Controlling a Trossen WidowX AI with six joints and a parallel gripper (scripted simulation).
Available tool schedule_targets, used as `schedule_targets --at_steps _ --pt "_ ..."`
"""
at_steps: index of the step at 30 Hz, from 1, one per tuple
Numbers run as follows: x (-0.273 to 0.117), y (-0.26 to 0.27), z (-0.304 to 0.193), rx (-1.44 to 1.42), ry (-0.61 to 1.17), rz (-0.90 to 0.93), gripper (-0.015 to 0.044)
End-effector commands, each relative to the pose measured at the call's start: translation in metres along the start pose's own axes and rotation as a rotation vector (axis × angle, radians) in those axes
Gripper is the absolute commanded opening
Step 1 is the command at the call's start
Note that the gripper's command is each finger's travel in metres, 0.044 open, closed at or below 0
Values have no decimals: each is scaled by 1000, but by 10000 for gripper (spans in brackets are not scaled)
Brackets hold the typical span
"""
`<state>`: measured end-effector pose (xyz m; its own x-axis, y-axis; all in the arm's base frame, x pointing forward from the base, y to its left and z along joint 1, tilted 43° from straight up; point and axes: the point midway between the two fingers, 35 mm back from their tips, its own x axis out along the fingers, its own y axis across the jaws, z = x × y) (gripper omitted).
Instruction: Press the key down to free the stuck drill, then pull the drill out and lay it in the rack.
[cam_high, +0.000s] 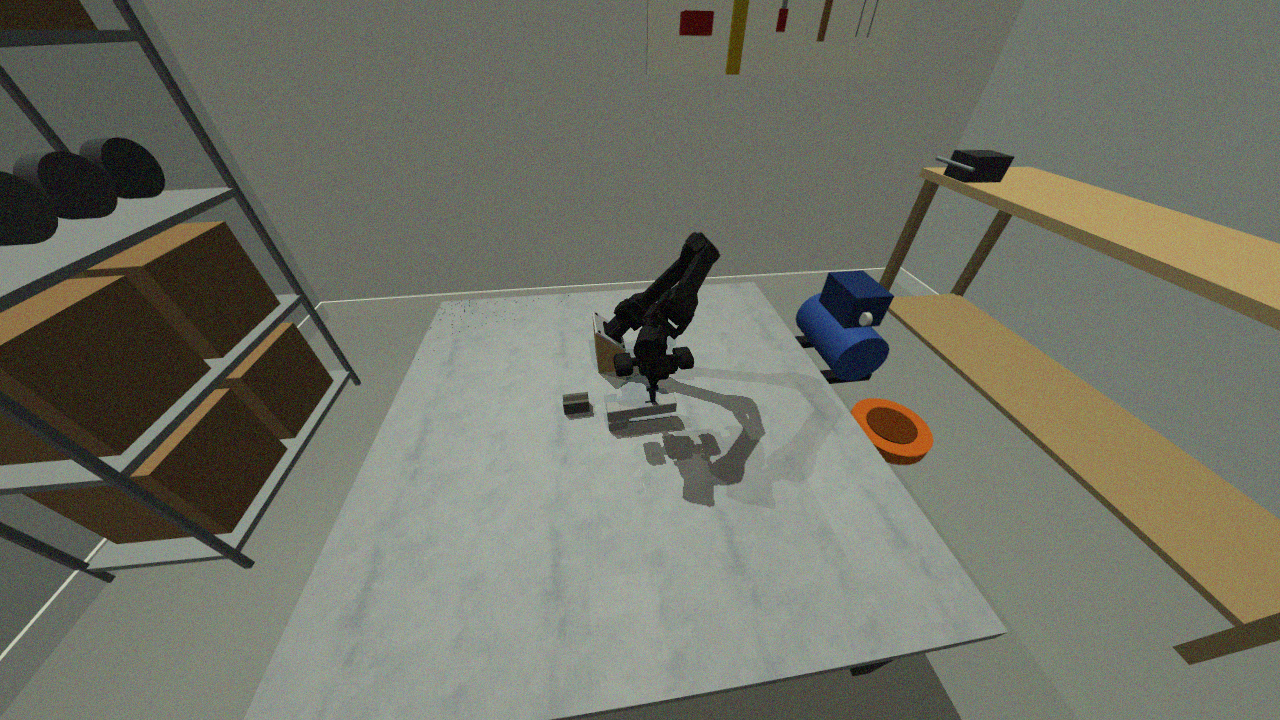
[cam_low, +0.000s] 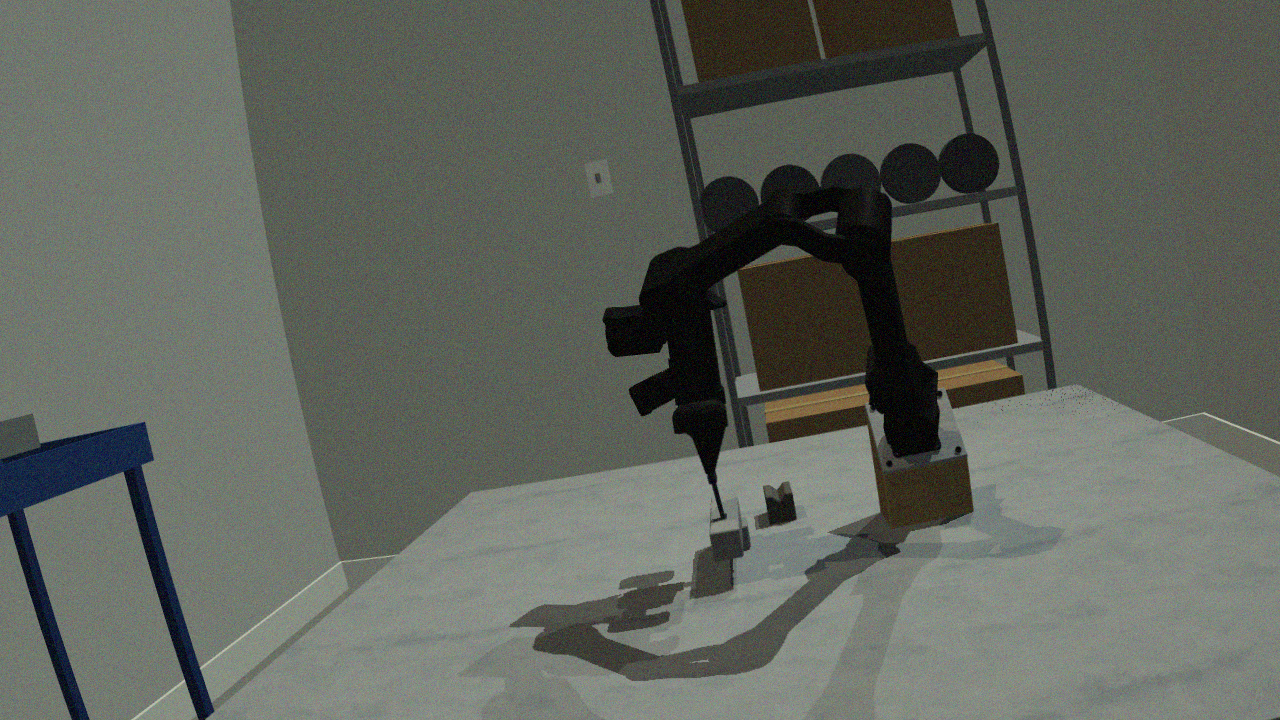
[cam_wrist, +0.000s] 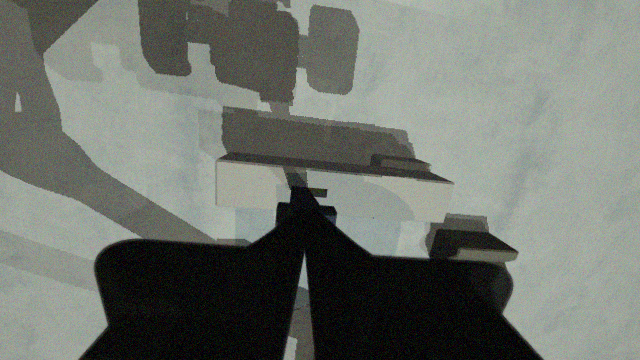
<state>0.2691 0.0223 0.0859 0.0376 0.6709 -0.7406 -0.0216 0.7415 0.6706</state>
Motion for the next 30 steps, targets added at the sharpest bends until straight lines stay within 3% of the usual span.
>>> schedule_targets --at_steps 1,30 --pt "13 3 -7 1 38 9 0" --pt "24 4 -9 1 38 10 0"
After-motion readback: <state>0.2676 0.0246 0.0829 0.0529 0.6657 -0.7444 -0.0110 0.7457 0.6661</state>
